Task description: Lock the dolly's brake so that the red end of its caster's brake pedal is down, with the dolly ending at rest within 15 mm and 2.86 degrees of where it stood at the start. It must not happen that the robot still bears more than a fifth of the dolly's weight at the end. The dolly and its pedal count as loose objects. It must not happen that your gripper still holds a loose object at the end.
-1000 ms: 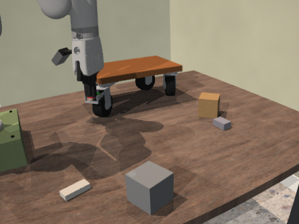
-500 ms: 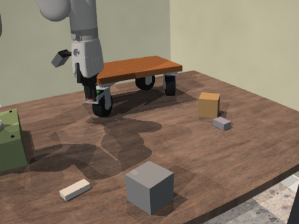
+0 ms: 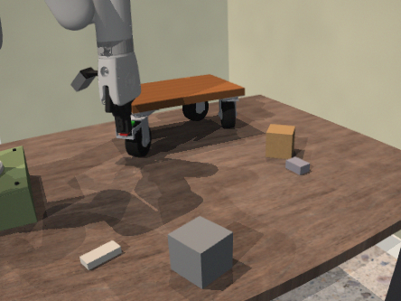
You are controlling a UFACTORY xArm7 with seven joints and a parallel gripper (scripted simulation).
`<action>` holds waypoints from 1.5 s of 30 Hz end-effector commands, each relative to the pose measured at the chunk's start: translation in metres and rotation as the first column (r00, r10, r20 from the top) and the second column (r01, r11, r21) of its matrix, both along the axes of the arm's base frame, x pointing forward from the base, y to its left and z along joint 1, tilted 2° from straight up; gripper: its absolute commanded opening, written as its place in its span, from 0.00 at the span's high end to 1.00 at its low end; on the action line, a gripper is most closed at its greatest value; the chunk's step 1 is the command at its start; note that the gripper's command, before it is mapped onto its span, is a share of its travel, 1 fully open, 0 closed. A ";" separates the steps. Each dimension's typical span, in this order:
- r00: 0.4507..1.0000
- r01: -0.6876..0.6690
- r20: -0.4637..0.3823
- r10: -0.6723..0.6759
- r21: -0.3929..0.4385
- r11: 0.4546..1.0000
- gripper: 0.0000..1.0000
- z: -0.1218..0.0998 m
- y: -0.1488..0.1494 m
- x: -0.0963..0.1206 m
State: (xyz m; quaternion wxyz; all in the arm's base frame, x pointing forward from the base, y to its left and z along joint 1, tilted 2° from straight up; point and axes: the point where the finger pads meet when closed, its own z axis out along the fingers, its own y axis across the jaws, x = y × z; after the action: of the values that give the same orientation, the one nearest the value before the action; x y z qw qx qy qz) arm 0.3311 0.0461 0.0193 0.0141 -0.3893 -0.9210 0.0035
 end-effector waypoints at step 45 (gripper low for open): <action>1.000 0.000 -0.011 0.000 0.000 1.000 1.00 0.070 -0.001 0.000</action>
State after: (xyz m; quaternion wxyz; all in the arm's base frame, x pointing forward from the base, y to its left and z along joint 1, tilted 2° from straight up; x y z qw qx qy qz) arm 0.3372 0.0444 0.0498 0.0639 -0.3880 -0.9192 0.0238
